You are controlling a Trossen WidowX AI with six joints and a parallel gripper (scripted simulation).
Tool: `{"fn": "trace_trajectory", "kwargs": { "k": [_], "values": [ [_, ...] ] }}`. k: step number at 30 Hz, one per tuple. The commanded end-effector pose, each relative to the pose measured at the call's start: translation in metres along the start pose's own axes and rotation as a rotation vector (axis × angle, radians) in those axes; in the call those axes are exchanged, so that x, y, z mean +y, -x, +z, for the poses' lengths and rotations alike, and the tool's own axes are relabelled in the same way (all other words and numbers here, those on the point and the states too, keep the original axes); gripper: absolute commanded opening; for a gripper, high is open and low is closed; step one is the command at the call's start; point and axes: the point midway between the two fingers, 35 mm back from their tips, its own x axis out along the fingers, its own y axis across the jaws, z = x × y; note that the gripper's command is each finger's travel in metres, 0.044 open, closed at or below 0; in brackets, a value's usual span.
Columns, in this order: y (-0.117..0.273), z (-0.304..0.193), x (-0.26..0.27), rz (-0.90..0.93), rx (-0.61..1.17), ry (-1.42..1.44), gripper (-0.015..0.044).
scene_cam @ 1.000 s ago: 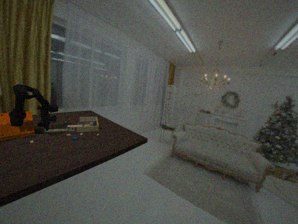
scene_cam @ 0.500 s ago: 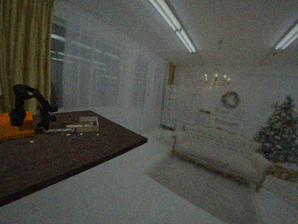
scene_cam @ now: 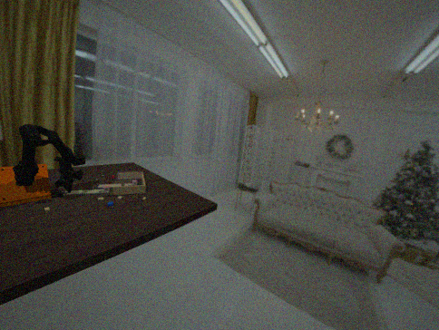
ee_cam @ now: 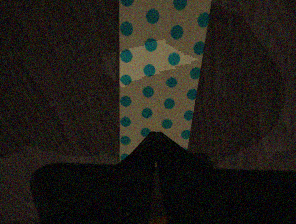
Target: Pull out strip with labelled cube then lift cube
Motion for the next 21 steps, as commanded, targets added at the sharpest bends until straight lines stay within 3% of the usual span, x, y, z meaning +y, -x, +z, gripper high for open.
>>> {"fn": "trace_trajectory", "kwargs": {
  "k": [1,6,12,17,21],
  "values": [
    [-0.004,-0.01,-0.003,-0.004,0.031,0.01,0.0],
    [-0.004,-0.01,-0.003,-0.004,0.031,0.01,0.0],
    [0.04,0.002,0.001,-0.001,0.03,0.009,0.0],
    [0.042,0.003,0.001,-0.002,0.031,0.01,0.0],
    [0.039,0.021,0.0,-0.001,0.031,0.102,0.0105]
  ]
}}
